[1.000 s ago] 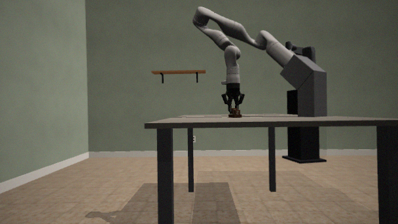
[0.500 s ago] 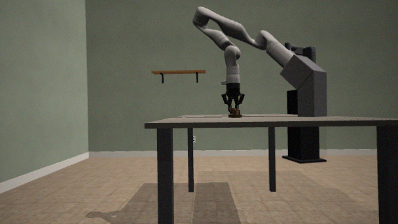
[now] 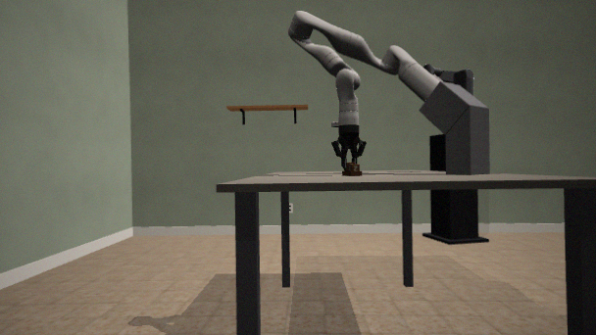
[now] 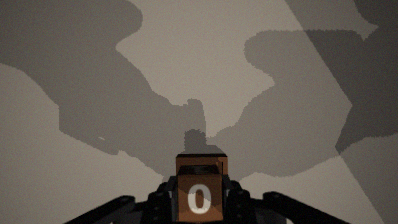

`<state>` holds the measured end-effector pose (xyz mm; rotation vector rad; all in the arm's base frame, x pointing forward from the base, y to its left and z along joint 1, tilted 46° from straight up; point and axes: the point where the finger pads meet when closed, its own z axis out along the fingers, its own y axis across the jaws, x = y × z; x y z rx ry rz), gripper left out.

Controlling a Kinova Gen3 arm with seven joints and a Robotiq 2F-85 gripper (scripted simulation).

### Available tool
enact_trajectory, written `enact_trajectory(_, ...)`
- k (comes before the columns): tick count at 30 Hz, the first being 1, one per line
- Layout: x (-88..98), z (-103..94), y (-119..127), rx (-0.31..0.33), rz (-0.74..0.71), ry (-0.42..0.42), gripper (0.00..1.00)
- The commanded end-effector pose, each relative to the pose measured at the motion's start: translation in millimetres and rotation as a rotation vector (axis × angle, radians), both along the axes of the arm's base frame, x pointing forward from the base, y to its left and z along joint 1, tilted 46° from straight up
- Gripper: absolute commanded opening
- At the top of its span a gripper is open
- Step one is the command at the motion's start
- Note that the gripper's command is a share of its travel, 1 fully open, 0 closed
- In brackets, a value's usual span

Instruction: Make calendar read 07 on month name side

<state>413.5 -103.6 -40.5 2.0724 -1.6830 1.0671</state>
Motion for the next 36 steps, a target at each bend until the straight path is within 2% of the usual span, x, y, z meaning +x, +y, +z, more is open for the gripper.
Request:
enact_trajectory(1, 0.1, -1.0, -0.9, 0.000, -0.001, 0.001, 0.28)
enact_trajectory(36, 2.2, -4.9, -4.3, 0.000, -0.001, 0.001, 0.28)
